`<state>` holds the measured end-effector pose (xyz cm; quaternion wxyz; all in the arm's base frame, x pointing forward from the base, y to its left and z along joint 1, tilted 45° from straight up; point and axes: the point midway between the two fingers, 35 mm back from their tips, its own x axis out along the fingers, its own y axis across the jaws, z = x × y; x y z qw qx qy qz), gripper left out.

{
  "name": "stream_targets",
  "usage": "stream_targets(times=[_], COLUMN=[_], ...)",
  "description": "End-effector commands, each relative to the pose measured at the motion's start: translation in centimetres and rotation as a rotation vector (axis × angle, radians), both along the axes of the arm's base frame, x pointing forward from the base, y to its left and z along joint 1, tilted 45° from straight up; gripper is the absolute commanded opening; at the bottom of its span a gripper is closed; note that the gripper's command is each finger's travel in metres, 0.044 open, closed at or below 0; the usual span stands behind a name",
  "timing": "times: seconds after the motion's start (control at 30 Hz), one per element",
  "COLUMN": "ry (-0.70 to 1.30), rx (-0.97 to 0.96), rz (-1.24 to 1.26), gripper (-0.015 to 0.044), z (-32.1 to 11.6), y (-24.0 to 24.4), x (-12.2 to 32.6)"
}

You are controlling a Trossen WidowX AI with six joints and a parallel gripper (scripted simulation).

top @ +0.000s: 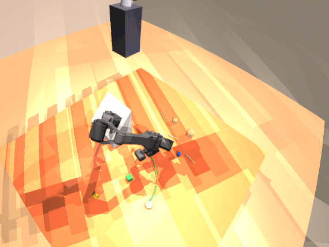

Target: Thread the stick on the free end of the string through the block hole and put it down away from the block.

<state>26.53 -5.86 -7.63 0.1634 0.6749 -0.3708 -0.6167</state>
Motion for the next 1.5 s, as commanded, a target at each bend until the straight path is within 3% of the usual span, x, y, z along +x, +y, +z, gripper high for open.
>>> stream_targets(times=[0.0,1.47], ry=[-0.007,0.063], rx=[0.005,0.032], rz=[-0.005,-0.06], gripper=[0.0,0.0], z=[0.4,3.5], y=[0.4,2.0], x=[0.1,2.1])
